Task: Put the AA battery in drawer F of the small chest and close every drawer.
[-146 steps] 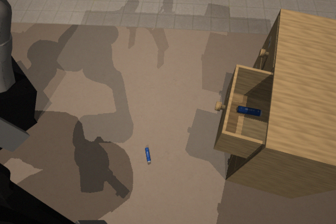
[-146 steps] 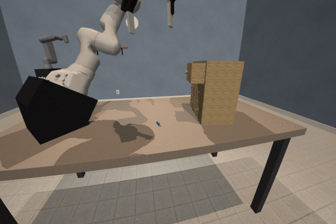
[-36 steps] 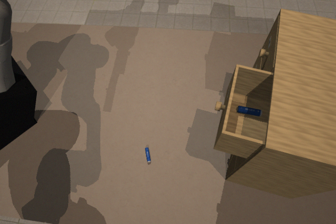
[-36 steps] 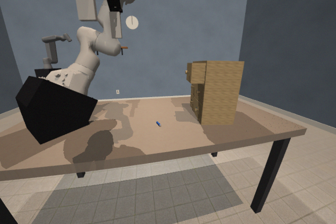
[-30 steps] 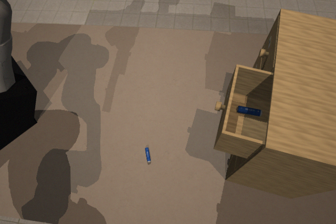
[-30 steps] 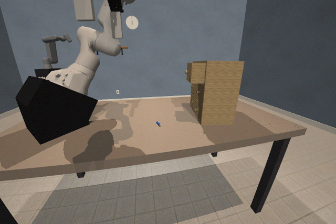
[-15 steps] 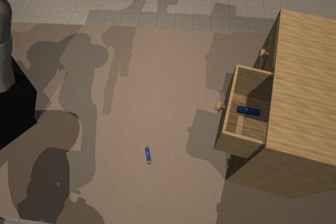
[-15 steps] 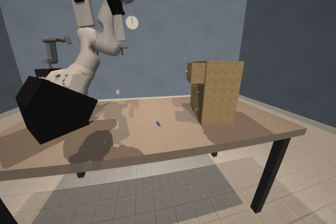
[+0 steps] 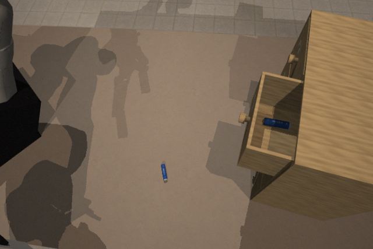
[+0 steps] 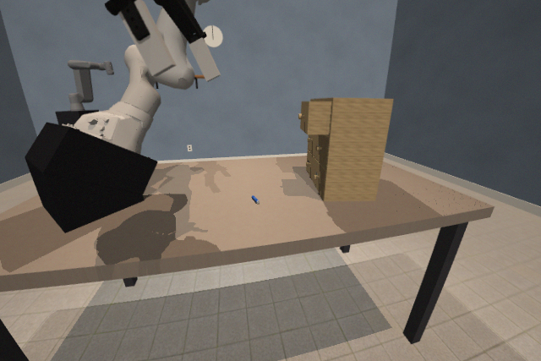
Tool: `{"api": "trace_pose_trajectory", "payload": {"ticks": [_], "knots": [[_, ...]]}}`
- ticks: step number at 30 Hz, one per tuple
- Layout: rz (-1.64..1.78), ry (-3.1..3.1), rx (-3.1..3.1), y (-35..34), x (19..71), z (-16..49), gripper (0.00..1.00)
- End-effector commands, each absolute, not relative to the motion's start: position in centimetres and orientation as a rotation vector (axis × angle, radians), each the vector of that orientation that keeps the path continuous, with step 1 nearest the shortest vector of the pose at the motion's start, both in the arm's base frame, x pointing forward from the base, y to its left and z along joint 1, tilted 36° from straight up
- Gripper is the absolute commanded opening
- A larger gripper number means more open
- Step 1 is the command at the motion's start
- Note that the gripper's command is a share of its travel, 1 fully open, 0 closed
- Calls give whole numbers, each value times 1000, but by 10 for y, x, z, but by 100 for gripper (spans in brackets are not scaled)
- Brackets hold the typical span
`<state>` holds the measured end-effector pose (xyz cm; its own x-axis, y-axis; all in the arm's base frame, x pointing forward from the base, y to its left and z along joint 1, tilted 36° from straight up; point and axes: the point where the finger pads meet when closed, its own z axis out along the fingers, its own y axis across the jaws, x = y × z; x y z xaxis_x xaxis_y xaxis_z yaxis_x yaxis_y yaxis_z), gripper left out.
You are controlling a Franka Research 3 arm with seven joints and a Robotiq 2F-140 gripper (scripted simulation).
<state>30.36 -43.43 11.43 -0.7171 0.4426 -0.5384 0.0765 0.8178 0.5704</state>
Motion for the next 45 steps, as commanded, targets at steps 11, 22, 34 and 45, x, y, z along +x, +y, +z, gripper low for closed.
{"api": "trace_pose_trajectory", "payload": {"ticks": [11, 22, 34, 45], "knots": [[488, 1853, 371, -432, 350, 99, 100], [415, 1588, 416, -427, 375, 89, 100], [375, 1443, 437, -424, 389, 83, 100], [357, 1376, 446, -423, 396, 81, 100]]}}
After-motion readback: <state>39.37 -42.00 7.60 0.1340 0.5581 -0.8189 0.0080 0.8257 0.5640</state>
